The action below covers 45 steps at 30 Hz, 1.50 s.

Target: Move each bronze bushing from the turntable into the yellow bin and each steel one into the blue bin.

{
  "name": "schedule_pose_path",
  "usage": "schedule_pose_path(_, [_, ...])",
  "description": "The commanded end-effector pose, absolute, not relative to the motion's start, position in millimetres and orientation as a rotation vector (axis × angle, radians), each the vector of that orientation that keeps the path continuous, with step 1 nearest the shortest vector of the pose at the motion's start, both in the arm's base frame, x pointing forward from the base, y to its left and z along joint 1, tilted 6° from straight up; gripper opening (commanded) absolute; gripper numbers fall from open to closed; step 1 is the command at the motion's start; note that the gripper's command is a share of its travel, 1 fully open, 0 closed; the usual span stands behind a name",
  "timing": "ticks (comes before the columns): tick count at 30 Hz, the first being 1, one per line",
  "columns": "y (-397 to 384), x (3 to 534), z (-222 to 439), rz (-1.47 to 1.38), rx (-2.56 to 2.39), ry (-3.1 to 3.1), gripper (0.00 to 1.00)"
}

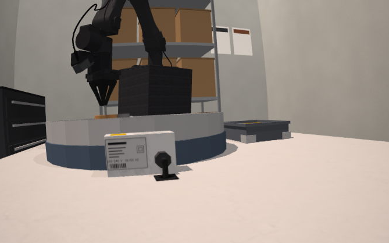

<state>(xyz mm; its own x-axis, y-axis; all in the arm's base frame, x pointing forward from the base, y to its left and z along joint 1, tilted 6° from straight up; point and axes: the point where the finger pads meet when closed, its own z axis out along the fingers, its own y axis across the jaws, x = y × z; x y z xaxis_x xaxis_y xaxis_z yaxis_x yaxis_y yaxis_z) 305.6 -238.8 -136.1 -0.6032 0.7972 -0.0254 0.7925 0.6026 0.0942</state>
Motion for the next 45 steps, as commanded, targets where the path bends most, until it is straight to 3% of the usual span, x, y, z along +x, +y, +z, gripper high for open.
schedule_pose_path(1, [-243.6,302.5,-136.2,0.12,1.381,2.745,0.14])
schedule_pose_path(45, [-241.1,300.7,-137.1,0.122,1.378,2.751,0.14])
